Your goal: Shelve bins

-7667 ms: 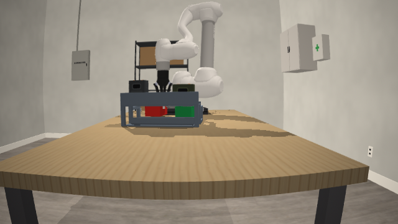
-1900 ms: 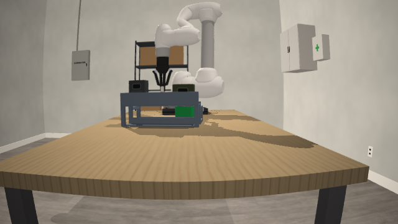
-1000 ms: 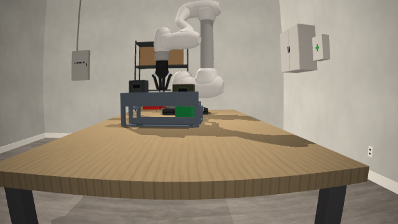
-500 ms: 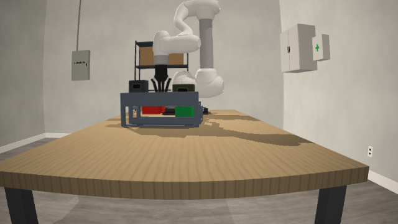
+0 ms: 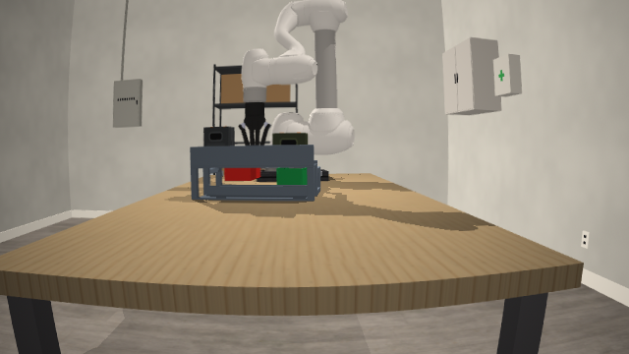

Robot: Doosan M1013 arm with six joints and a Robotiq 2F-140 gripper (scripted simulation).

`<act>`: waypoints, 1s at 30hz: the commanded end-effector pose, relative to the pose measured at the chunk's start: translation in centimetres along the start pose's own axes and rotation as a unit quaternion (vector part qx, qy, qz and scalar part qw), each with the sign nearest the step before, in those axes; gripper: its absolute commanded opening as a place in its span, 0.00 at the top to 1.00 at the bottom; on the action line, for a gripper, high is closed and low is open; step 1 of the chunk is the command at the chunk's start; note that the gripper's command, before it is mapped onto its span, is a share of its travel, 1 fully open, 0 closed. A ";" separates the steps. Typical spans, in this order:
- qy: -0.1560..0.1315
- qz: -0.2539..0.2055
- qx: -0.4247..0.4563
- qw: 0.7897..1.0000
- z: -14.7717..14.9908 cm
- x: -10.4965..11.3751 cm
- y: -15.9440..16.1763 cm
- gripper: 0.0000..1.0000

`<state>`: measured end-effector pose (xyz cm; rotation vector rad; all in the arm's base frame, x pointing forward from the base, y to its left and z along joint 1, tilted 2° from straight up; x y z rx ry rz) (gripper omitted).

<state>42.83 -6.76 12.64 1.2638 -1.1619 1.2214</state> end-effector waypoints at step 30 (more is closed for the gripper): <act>-0.004 -0.055 0.000 0.998 0.1 0.5 -1.3 0.90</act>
Point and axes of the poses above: the point where the finger pads meet when closed, its own x axis back along the fingers, its own z axis across the jaws, y = z × x, the point moved 7 cm from there along x, back along the fingers, and after that the axes turned 4 degrees about x, right-handed, at the moved point
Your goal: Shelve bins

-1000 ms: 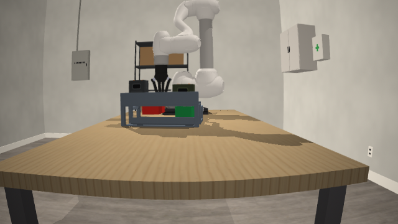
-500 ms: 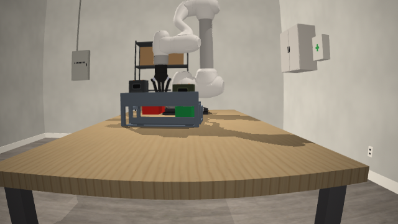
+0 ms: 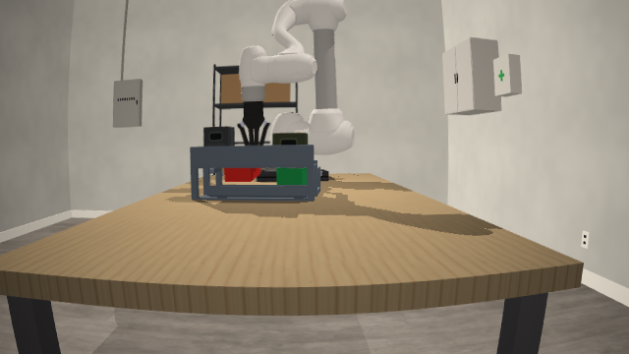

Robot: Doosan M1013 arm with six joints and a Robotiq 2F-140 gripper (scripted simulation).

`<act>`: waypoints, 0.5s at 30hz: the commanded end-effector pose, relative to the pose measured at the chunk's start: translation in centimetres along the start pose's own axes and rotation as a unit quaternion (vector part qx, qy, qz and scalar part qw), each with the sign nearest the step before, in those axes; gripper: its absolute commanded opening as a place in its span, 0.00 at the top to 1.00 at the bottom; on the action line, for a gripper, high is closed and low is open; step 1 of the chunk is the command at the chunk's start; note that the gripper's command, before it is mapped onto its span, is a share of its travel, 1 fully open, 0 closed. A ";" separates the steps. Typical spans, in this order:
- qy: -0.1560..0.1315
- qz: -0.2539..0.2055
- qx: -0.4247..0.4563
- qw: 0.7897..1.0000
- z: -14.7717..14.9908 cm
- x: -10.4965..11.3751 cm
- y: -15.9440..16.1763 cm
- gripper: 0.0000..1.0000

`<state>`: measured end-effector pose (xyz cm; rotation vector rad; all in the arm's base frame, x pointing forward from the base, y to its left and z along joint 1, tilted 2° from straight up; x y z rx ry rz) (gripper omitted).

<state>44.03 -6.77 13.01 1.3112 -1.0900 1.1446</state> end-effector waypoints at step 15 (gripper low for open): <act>-0.004 -0.057 0.000 0.998 0.1 0.5 -1.3 0.90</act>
Point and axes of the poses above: the point where the finger pads meet when closed, its own x axis back along the fingers, its own z axis across the jaws, y = z × x, the point moved 7 cm from there along x, back along the fingers, and after that the axes turned 4 degrees about x, right-handed, at the moved point
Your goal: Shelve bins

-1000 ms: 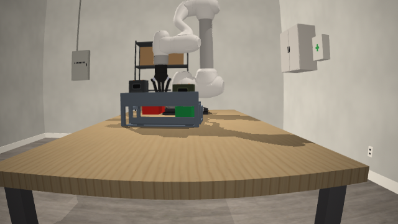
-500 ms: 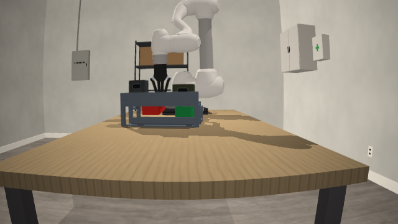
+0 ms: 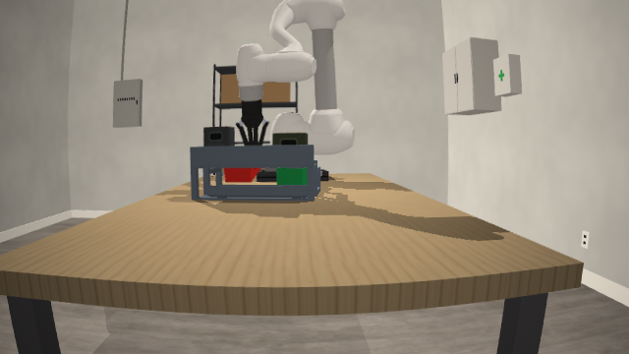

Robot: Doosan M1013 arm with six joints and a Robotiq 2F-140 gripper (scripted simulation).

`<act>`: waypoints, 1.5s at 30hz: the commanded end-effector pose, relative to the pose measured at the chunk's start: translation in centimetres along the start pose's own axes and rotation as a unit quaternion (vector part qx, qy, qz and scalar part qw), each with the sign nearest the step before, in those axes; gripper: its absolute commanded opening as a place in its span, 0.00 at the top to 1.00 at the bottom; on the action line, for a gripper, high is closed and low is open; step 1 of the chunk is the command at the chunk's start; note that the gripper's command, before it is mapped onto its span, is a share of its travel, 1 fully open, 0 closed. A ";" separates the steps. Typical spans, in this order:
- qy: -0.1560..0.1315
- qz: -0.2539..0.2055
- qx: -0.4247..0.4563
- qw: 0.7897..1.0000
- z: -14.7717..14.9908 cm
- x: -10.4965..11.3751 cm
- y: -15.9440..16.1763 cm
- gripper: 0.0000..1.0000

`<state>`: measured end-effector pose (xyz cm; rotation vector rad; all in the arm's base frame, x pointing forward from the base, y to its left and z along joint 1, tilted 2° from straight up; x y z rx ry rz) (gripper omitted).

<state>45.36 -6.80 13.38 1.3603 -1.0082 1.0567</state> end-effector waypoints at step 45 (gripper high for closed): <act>-0.001 -0.022 0.000 1.000 0.0 0.2 -0.6 0.90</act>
Point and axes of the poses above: the point where the finger pads meet when closed, its own x axis back along the fingers, its own z axis across the jaws, y = z × x, the point moved 7 cm from there along x, back along the fingers, and after that the axes turned 4 degrees about x, right-handed, at the moved point
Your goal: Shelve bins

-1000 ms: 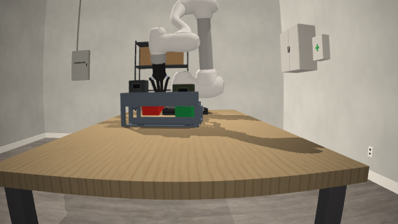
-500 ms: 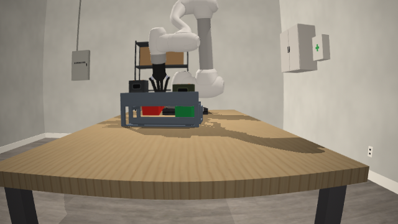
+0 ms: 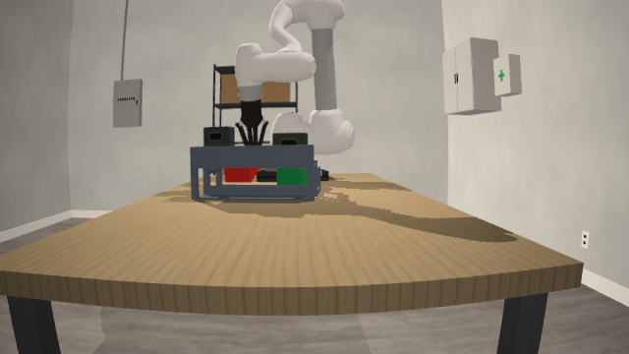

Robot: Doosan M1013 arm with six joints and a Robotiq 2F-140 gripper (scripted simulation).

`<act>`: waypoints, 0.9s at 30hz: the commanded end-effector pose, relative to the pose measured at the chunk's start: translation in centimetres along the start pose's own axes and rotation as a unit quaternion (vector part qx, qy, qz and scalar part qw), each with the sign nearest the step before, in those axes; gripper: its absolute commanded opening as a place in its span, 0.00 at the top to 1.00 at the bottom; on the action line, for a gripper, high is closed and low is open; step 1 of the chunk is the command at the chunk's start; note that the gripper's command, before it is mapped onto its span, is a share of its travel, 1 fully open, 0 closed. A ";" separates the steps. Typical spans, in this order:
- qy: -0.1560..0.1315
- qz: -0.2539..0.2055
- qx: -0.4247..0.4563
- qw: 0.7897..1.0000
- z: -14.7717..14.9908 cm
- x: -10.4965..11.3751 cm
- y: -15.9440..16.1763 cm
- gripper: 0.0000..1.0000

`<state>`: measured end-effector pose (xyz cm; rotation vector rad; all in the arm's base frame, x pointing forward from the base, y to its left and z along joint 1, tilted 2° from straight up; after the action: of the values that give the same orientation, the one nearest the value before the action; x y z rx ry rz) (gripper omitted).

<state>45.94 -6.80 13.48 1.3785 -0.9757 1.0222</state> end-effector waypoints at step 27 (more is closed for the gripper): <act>0.000 0.000 0.000 1.000 0.1 0.2 -1.0 0.90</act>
<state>46.85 -6.82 13.43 1.3785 -0.9757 1.0221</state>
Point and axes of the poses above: the point where the finger pads meet when closed, its own x axis back along the fingers, its own z axis across the jaws, y = z × x, the point moved 7 cm from there along x, back along the fingers, and after that the axes turned 4 degrees about x, right-handed, at the moved point
